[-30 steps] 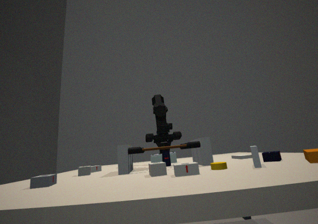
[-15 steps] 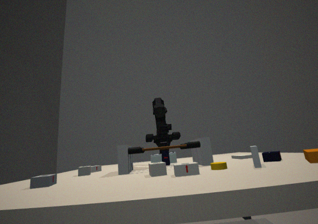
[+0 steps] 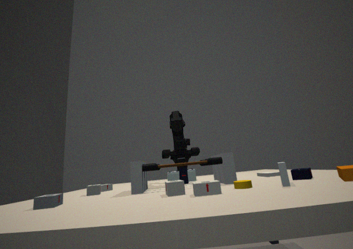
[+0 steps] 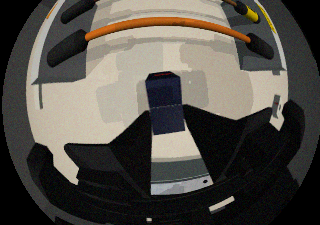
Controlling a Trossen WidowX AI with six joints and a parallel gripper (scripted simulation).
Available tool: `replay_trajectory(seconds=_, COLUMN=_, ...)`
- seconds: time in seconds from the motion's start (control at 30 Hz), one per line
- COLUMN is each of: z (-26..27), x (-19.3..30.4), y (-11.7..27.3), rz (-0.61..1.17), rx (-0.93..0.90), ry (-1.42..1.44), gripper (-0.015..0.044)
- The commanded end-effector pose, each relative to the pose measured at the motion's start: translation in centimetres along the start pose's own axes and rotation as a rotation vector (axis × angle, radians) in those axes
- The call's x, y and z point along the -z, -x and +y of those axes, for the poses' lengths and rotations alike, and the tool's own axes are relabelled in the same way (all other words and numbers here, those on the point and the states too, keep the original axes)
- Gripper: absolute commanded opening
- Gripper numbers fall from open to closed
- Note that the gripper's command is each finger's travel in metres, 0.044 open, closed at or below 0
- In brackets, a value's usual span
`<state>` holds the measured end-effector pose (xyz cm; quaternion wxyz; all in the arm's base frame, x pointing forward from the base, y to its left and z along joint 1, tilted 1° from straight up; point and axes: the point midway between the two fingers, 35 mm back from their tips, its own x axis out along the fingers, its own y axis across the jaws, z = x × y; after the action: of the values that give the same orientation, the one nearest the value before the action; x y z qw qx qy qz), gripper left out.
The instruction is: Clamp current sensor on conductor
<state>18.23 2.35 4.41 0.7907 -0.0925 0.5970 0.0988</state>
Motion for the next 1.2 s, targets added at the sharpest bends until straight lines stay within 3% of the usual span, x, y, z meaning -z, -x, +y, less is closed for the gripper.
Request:
replay_trajectory(seconds=0.0, z=0.0, x=-0.1, y=0.0, rz=-0.001, rx=0.000, ry=0.000, gripper=0.0236)
replay_trajectory(seconds=0.07, z=0.0, x=-0.1, y=0.0, rz=-0.001, rx=0.000, ry=0.000, gripper=0.0289)
replay_trajectory(seconds=0.23, z=0.0, x=-0.1, y=0.2, rz=-0.001, rx=0.000, ry=0.000, gripper=0.0291)
replay_trajectory(seconds=0.4, z=0.0, x=0.4, y=5.4, rz=-0.003, rx=-0.002, ry=0.003, gripper=0.0291)
replay_trajectory(seconds=0.53, z=0.0, x=0.4, y=5.6, rz=-0.003, rx=-0.002, ry=0.003, gripper=0.0291)
replay_trajectory(seconds=0.57, z=0.0, x=0.4, y=5.6, rz=0.000, rx=-0.002, ry=-0.012, gripper=0.0318)
replay_trajectory(seconds=1.17, z=-0.2, x=-2.7, y=5.1, rz=0.200, rx=0.194, ry=-1.544, gripper=0.0320)
